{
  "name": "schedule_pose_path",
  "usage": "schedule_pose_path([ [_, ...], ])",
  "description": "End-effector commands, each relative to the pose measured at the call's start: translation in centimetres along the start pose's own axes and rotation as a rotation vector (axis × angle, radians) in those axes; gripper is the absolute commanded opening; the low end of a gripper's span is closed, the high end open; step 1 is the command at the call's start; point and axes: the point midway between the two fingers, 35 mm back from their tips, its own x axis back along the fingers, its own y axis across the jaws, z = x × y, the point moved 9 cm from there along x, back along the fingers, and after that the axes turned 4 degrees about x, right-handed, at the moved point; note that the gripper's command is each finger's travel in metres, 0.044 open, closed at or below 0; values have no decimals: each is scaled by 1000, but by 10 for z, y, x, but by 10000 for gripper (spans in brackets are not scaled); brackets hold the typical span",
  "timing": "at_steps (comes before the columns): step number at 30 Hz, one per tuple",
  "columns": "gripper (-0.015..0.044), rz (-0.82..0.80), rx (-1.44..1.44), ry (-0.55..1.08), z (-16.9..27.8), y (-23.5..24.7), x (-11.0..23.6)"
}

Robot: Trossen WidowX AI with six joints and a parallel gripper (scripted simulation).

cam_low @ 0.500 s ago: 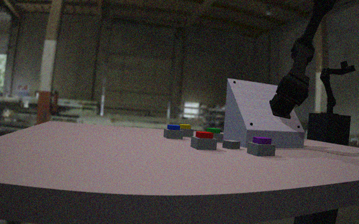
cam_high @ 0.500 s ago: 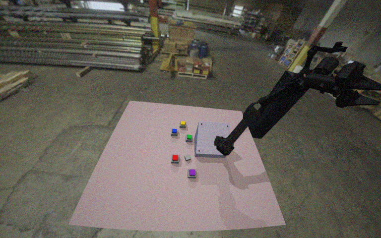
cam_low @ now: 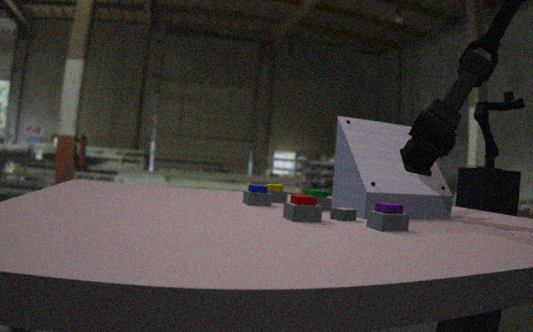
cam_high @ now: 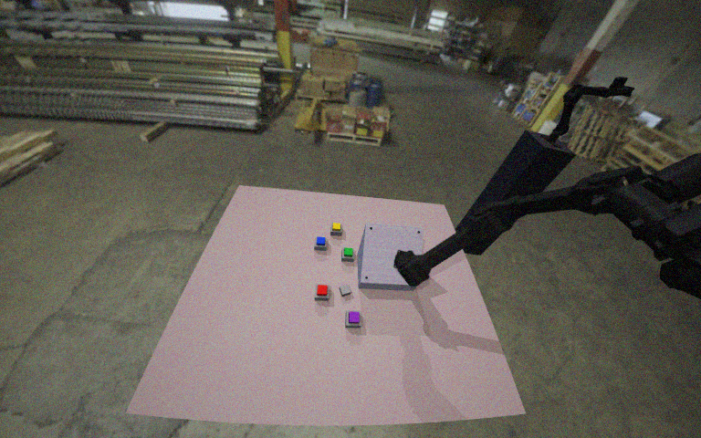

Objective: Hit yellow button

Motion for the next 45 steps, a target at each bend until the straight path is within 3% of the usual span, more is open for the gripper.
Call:
schedule_pose_path([
  [1,400,46,34,160,32,-11,-56],
  [7,400,115,79,410,95,-39,-127],
  [13,400,186,103,661,170,-80,-176],
  [18,400,247,102,870,236,-124,-195],
  [23,400,308,77,1076,303,-172,-193],
  [33,400,429,-54,1458,420,-269,-126],
  [45,400,562,-371,1809,509,-342,39],
])
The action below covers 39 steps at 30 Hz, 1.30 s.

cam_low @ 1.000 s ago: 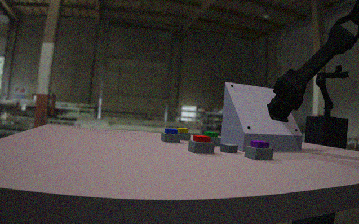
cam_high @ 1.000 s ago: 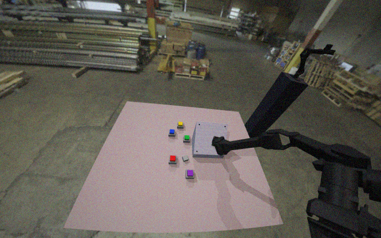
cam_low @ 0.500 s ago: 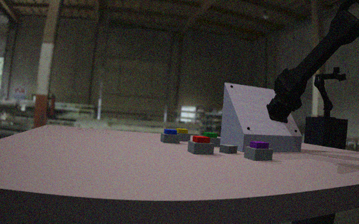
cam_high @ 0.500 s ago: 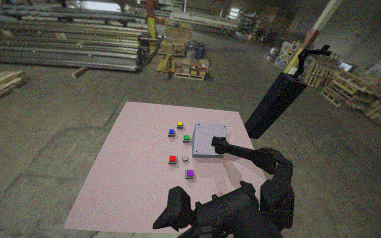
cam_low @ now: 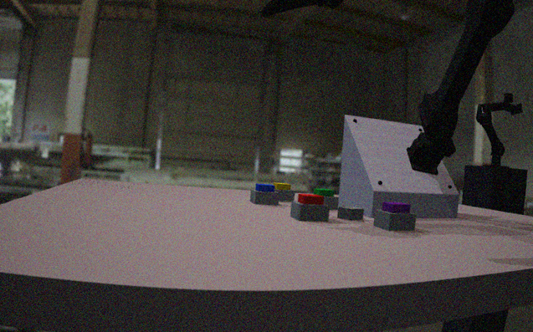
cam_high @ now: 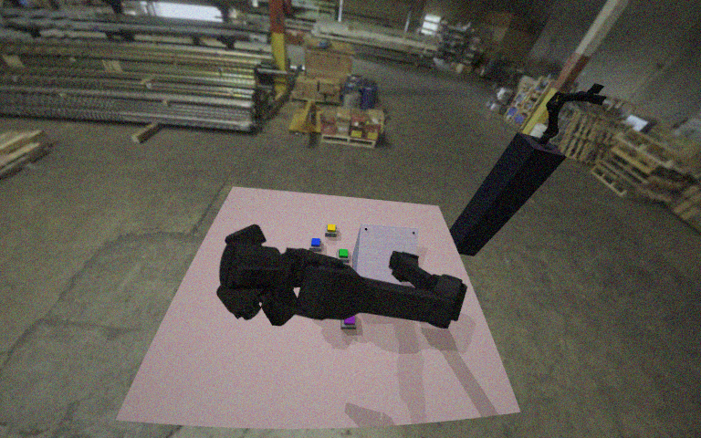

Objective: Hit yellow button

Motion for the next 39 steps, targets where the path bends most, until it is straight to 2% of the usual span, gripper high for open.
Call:
schedule_pose_path([
  [1,400,-36,-83,122,44,-36,-35],
  [8,400,-134,-254,312,142,-87,-85],
  [14,400,-256,-426,434,243,-108,-113],
  [19,400,-387,-589,497,334,-104,-127],
  [24,400,-542,-765,513,420,-79,-134],
  [28,400,-560,-785,511,430,-75,-135],
  [33,269,-562,-785,509,442,-37,-179],
  [39,111,-562,-785,509,443,-35,-181],
])
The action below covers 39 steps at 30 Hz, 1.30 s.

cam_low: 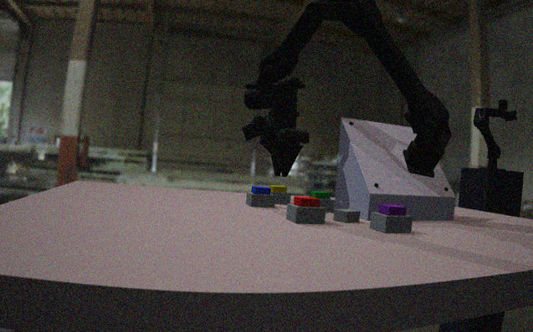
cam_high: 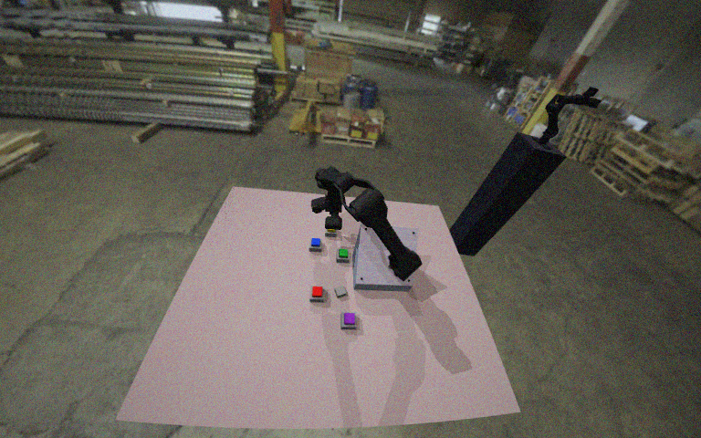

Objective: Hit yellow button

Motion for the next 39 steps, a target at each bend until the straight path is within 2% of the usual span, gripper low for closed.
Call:
schedule_pose_path([
  [1,85,9,-4,-20,0,-2,1],
  [4,20,9,-4,-20,0,-2,1],
  [14,20,9,-4,-20,0,-2,0],
  [39,20,8,-4,-21,0,-2,-34],
])
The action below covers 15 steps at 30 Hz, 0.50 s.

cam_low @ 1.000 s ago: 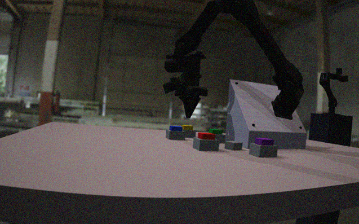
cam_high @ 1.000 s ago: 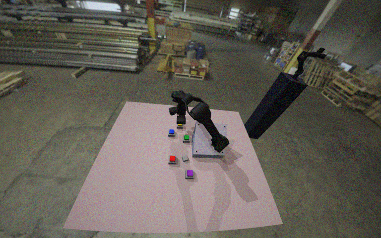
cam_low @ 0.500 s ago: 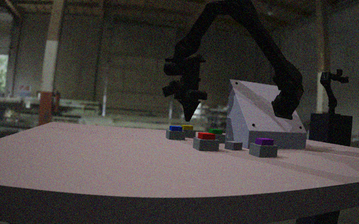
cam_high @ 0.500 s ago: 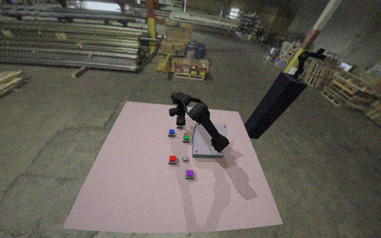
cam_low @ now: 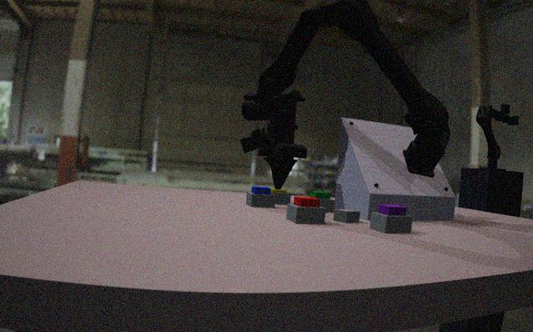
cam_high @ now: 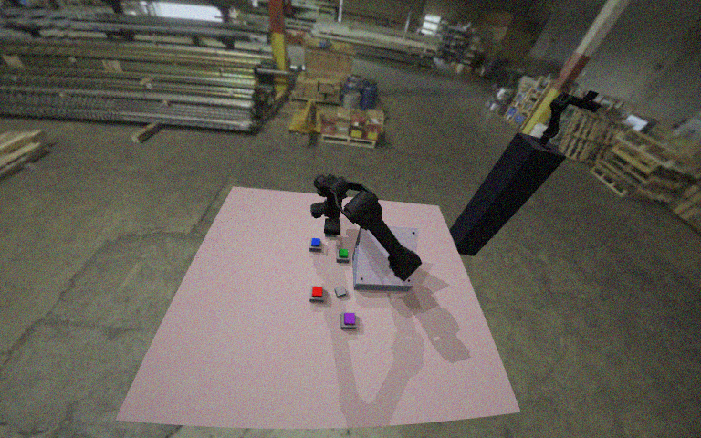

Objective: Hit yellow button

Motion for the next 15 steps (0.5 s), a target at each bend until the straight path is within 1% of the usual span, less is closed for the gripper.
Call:
schedule_pose_path([
  [1,20,-4,-5,-3,0,0,-2],
  [15,20,-1,-1,0,0,0,0],
])
